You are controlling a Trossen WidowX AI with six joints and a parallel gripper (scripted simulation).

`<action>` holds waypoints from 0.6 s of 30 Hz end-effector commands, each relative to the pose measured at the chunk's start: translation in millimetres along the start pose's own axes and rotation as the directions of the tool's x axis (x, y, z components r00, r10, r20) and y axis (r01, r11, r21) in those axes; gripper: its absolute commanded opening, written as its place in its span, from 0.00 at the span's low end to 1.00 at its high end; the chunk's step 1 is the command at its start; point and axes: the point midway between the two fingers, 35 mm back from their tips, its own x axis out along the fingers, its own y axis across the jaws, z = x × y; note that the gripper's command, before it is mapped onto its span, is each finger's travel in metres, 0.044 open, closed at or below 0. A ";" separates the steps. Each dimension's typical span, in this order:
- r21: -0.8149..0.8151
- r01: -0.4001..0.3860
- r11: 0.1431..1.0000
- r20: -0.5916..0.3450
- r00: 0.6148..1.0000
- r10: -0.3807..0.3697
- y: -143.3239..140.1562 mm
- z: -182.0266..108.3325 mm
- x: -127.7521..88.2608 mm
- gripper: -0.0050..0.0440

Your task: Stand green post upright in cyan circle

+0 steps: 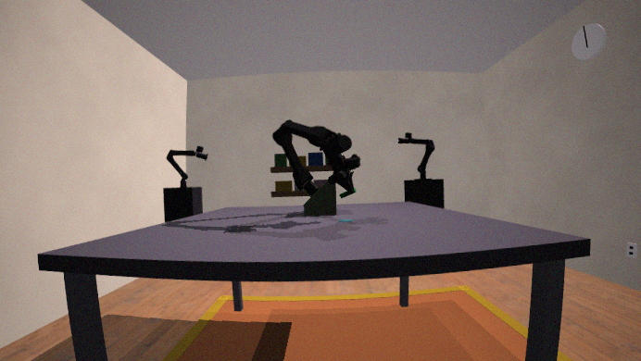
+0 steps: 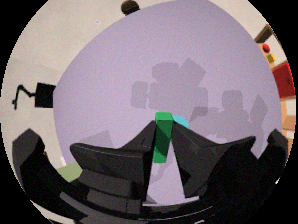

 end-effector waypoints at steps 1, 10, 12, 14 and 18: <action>-0.002 -0.004 1.000 0.033 0.999 0.004 -0.1 0.8 -3.9 0.15; -0.004 -0.027 1.000 0.104 0.994 0.027 -0.6 1.1 -1.3 0.15; -0.005 -0.031 0.999 0.120 0.992 0.032 -0.8 1.1 -0.9 0.15; -0.006 -0.035 0.999 0.136 0.990 0.036 -0.9 1.2 -0.5 0.15; -0.007 -0.039 0.999 0.151 0.988 0.040 -1.1 1.2 -0.1 0.15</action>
